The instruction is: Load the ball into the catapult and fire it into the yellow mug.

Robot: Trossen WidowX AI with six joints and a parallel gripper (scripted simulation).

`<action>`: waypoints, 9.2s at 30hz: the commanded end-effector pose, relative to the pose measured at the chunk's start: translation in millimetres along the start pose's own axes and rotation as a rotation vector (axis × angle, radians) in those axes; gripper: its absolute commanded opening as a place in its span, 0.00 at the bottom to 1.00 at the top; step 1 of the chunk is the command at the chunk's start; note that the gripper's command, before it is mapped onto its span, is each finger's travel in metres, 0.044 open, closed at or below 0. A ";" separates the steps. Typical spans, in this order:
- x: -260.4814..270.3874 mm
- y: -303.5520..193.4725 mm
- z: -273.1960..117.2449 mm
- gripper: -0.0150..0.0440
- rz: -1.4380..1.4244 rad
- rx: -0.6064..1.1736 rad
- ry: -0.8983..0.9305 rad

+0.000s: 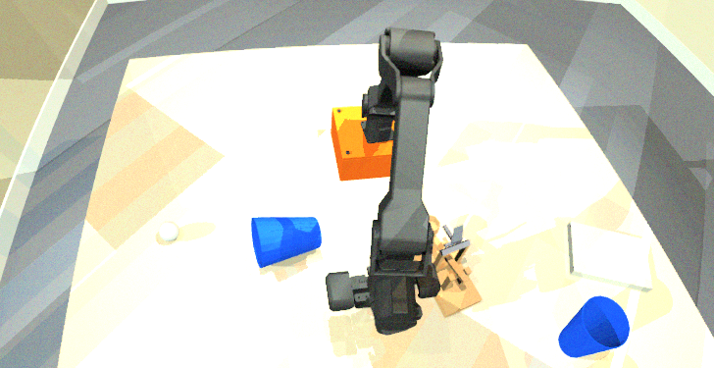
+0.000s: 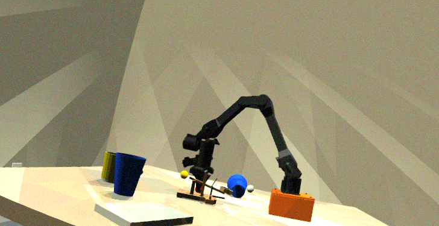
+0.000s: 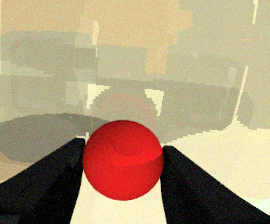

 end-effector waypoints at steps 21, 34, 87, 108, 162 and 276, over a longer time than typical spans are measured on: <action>0.7 1.2 -113.3 0.25 0.000 -0.002 0.003; 45.8 -14.2 -111.8 0.25 -0.060 0.088 0.032; 143.8 -81.5 -58.8 0.43 -0.227 0.342 0.034; 147.9 -38.2 -152.3 1.00 -0.218 0.166 0.030; 175.7 172.1 -243.5 0.64 -0.142 -0.761 0.065; 249.2 -111.2 -74.1 0.25 -1.701 0.644 -0.575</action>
Point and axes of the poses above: the point midway between the two fingers, 35 mm back from their tips, its own z axis out along the fingers, its own x axis across the jaws, y = z × x, the point moved 5 cm from there along -z, back along the fingers, and after that the axes turned 9 degrees about -z, right-handed, at the moved point
